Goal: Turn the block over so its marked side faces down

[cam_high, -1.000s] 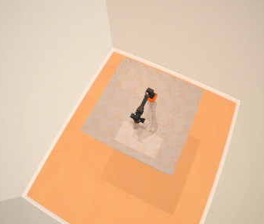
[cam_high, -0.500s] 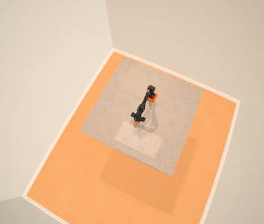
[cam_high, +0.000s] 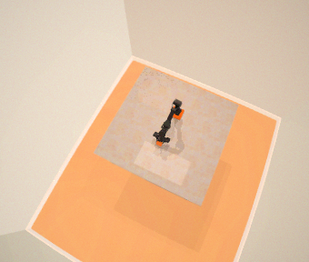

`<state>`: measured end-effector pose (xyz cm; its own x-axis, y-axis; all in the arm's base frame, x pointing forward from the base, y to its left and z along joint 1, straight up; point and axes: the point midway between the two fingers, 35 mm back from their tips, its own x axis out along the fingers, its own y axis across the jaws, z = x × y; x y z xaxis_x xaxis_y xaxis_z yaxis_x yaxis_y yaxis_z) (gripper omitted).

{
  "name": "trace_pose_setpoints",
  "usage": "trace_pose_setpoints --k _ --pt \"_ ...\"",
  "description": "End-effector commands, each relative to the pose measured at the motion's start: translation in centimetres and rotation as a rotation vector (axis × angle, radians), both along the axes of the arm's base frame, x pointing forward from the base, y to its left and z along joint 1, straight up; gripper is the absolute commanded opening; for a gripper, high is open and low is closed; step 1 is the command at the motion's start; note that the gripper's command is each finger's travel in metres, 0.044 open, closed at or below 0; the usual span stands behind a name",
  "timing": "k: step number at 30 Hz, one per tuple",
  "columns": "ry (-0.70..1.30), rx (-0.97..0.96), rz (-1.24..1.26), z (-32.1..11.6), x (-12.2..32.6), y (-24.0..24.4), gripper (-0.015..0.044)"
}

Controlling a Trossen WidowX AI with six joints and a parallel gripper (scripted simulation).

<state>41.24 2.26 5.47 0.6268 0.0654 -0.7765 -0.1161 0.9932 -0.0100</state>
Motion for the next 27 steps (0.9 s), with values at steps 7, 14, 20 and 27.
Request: trace_pose_setpoints --k 7,14,20,27 --pt "-0.143 0.023 0.003 -1.8 0.7 0.1 0.0" --pt "-0.25 0.035 0.004 -2.5 0.6 0.1 0.0" --pt "-0.342 0.046 0.005 -2.7 0.1 0.0 0.0" --pt "-0.448 0.057 0.008 -2.5 -0.9 0.0 0.0"
